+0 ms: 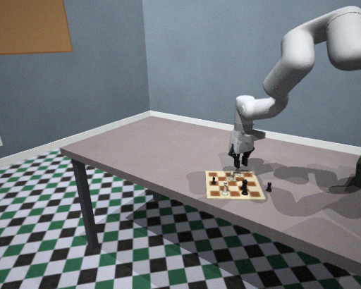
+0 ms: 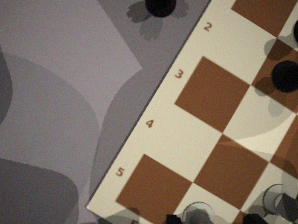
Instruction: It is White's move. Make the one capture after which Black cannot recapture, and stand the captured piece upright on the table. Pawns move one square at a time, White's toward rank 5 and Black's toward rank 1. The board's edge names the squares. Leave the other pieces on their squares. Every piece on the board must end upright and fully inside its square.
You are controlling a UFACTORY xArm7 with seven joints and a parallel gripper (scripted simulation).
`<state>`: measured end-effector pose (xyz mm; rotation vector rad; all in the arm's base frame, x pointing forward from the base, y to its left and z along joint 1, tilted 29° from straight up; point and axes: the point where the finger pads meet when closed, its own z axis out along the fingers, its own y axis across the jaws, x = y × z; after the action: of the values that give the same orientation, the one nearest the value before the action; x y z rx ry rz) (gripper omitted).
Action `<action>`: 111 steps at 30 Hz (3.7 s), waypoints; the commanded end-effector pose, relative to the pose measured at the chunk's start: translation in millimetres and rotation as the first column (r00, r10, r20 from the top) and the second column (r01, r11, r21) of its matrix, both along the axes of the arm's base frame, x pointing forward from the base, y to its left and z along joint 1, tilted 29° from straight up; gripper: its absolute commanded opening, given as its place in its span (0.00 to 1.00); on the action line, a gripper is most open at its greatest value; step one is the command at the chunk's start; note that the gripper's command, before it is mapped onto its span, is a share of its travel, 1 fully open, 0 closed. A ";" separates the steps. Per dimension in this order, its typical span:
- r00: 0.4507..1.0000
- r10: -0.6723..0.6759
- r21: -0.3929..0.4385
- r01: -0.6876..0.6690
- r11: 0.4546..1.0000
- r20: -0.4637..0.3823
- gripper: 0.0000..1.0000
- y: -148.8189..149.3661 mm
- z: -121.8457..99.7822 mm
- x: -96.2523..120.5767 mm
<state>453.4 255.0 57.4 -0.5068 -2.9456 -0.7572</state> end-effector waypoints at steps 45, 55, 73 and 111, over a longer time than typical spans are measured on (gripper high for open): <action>1.000 -0.002 0.001 0.002 1.000 0.003 0.39 1.8 -3.1 1.8; 1.000 -0.002 0.001 0.002 1.000 0.003 0.39 1.8 -3.1 2.8; 1.000 -0.002 0.001 0.002 1.000 0.003 0.39 1.7 -3.1 3.6; 1.000 -0.002 0.001 0.002 1.000 0.003 0.39 7.2 -13.0 3.9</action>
<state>455.5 260.6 47.4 -0.5065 -2.9454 -0.7571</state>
